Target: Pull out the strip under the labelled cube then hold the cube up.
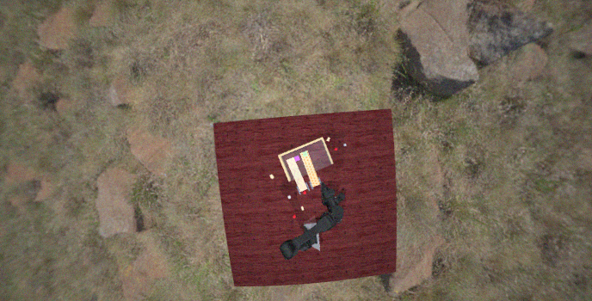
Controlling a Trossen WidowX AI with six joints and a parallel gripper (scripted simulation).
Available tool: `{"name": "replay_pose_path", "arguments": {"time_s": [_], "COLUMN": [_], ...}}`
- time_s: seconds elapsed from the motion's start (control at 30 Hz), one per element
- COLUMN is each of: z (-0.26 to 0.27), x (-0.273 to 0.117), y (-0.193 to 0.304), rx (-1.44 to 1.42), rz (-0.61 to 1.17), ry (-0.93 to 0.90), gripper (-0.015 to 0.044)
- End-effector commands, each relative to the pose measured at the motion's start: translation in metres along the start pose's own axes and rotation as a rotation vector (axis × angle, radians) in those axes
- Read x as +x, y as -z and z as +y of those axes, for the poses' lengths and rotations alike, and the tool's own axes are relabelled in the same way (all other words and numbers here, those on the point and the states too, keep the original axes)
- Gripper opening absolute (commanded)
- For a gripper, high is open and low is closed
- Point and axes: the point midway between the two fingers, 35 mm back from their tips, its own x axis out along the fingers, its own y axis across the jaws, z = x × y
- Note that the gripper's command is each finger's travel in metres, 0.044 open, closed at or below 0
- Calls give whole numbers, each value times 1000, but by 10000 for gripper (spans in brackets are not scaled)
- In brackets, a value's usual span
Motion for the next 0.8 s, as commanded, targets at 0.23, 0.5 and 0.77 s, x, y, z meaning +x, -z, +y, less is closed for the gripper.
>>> {"name": "replay_pose_path", "arguments": {"time_s": [0.23, 0.5, 0.77], "z": [-31, -84, -92], "x": [-8, -22, -24], "y": [37, 69, 73], "rx": [-638, -1369, -1464], "rz": [-145, -267, -277], "ry": [52, 231, 264], "gripper": [400, 400, 400]}}
